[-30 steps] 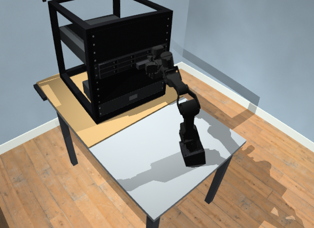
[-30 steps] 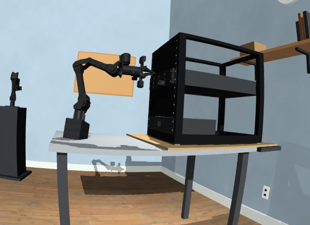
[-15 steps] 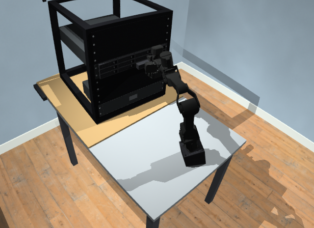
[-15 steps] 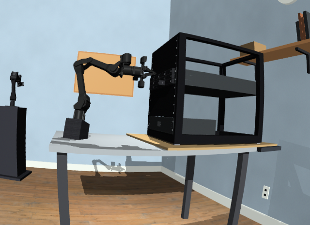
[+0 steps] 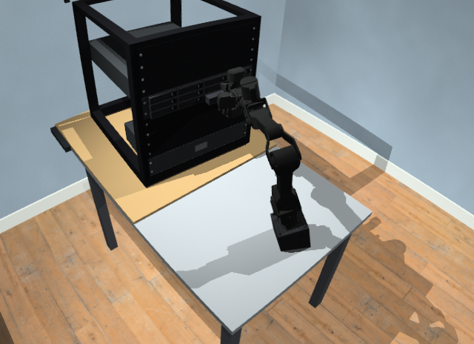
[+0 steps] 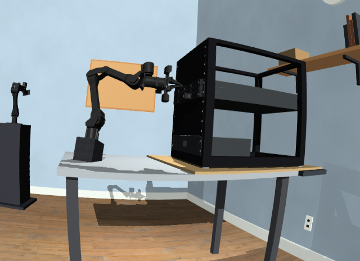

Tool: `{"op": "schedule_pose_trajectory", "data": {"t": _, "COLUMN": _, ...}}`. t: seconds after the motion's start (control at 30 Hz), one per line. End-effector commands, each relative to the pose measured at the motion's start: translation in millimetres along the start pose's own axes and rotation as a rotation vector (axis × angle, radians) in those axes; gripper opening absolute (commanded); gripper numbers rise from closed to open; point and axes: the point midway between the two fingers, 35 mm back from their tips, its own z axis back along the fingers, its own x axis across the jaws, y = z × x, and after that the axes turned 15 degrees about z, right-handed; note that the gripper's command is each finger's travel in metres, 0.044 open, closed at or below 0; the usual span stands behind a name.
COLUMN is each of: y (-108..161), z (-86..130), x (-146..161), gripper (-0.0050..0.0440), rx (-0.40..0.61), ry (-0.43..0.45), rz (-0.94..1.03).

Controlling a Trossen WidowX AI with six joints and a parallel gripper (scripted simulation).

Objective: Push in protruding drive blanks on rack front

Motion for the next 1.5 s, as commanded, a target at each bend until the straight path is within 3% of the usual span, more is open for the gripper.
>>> {"op": "schedule_pose_trajectory", "data": {"t": 0.0, "y": -0.9, "z": -7.1, "x": -10.6, "gripper": -0.005, "rx": -0.002, "ry": 0.021, "rz": 0.01}}
{"op": "schedule_pose_trajectory", "data": {"t": 1.47, "y": -1.1, "z": -22.2, "x": -11.6, "gripper": -0.005, "rx": -0.002, "ry": 0.021, "rz": 0.01}}
